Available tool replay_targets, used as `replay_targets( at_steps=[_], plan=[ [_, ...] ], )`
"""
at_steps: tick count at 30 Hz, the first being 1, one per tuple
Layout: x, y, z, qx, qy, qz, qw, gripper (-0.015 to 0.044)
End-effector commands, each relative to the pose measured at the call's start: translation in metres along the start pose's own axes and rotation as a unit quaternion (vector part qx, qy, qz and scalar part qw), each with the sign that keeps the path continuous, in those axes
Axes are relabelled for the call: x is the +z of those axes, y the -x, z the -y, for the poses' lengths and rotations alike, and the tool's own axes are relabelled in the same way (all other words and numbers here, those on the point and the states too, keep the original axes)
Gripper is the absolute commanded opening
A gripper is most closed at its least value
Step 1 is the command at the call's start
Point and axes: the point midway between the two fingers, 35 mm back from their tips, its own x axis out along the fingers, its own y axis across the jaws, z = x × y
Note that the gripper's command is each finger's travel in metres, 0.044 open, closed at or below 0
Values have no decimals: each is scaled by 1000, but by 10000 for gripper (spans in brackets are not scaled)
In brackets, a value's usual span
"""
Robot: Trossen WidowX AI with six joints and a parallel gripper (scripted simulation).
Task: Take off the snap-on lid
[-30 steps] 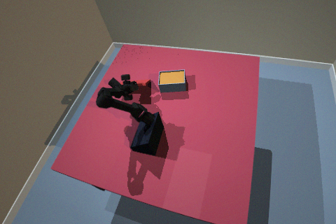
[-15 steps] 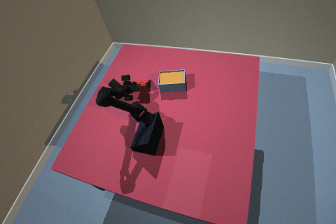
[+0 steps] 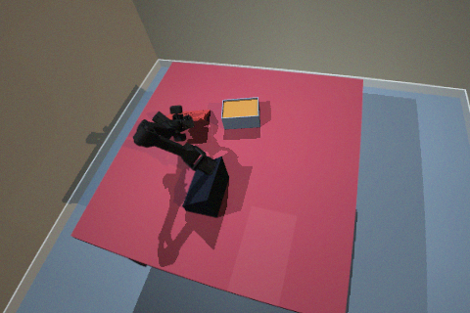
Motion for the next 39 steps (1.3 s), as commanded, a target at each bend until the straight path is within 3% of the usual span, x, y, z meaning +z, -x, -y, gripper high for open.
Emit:
replay_targets(
  at_steps=[1,39],
  plan=[
    [3,-3,10,-13,1,4,1000,0],
    [3,-22,34,-13,0,4,1000,0]
  ],
)
